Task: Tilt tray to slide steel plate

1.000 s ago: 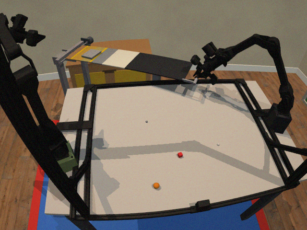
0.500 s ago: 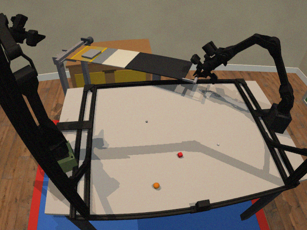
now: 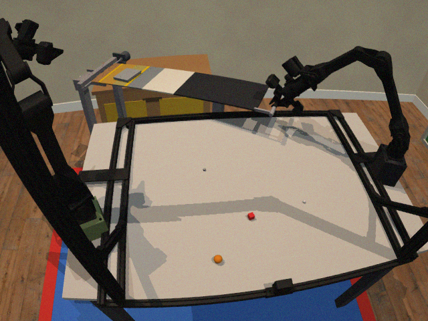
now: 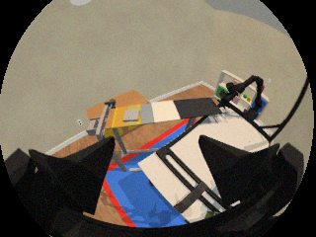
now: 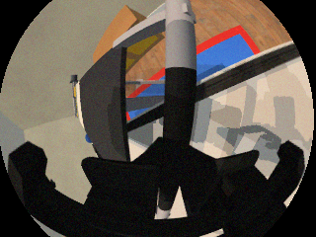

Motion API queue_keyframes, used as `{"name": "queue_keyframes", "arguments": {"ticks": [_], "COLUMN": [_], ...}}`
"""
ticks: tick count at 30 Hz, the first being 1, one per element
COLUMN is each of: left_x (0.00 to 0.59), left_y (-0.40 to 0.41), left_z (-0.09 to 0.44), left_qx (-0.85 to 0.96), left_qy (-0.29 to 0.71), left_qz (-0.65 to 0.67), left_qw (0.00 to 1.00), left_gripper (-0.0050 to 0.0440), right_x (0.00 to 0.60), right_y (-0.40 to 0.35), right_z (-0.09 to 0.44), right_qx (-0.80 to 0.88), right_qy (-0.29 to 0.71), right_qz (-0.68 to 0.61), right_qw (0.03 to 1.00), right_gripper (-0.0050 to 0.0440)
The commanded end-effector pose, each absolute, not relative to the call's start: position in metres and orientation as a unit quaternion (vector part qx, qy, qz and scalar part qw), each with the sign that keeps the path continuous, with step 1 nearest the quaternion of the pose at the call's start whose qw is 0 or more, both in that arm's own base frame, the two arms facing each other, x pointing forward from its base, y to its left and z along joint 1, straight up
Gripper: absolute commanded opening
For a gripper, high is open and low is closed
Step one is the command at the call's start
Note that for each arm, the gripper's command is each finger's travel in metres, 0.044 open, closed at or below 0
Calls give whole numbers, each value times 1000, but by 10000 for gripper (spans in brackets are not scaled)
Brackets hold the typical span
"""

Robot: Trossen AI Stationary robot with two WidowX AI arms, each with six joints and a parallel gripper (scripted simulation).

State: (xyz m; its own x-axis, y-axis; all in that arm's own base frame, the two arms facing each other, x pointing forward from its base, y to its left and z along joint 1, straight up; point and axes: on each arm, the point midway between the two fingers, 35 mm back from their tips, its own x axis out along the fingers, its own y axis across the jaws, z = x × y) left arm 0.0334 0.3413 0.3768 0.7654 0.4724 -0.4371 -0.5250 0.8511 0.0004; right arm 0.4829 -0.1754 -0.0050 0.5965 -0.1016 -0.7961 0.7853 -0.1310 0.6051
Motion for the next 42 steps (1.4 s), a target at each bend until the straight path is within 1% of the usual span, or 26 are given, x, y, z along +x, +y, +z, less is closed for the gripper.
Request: {"name": "queue_keyframes", "arguments": {"ticks": [1,10,14,42], "left_x": [34,34,34,34], "left_y": [341,341,341,341], "left_z": [377,377,377,377], "left_qx": [-61,-61,-61,-61], "left_qy": [215,215,215,215], "left_qz": [265,265,265,265], "left_qw": [938,938,938,938], "left_gripper": [440,440,440,440], "right_x": [479,478,476,476], "right_y": [-176,-176,-175,-175], "right_z": [0,-5,-72,-57], "right_qx": [656,656,655,653], "right_qy": [263,264,266,272], "right_qz": [-369,-370,-371,-378], "right_qw": [603,603,602,598], "right_gripper": [0,0,0,0]}}
